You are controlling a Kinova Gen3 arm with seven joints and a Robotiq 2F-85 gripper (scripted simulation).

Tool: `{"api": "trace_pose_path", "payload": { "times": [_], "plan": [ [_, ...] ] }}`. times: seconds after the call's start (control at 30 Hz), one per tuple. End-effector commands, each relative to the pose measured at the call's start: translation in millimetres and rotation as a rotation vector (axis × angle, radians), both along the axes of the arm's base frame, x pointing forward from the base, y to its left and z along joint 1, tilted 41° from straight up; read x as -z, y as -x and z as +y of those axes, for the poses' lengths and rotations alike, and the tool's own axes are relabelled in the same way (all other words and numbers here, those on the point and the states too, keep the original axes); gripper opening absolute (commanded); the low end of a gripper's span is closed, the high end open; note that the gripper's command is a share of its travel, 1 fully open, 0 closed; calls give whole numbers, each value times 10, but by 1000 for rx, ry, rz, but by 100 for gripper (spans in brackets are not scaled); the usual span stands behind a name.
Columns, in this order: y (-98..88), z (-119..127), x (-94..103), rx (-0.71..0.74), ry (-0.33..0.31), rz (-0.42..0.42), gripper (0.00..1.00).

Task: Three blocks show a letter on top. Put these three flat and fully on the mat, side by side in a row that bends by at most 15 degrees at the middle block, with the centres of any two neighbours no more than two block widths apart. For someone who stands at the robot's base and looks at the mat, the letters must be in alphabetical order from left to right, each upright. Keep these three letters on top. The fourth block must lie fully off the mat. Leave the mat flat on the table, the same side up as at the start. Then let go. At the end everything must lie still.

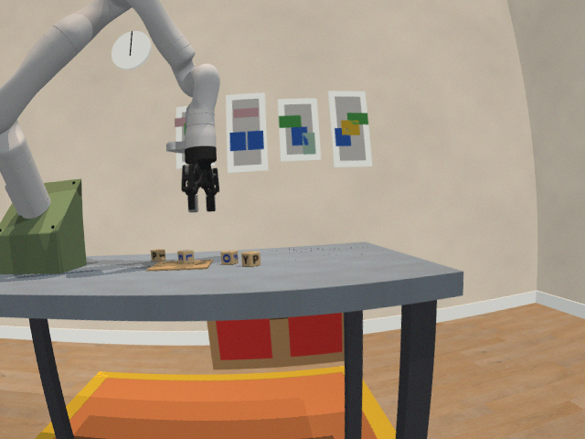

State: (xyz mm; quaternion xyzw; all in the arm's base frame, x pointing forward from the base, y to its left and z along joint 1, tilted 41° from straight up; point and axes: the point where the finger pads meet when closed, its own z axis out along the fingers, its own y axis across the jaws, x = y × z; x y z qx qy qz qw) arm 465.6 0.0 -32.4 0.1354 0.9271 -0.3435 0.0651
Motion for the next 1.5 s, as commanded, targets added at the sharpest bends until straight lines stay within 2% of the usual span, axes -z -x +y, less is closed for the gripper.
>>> {"api": "trace_pose_path", "payload": {
  "times": [0.0, 0.9, 1.07, 1.17, 1.37, 1.47],
  "plan": [
    [-5, 9, -4, -1, -1, -1, 100],
    [-6, 9, -4, -1, -1, -1, 100],
    [-82, 9, -3, -1, -1, -1, 100],
    [-309, 1, -6, -2, -2, -1, 100],
    [-903, -67, -55, -2, -2, 0, 100],
    [-1058, -98, -79, -1, -1, 0, 100]
  ]
}}
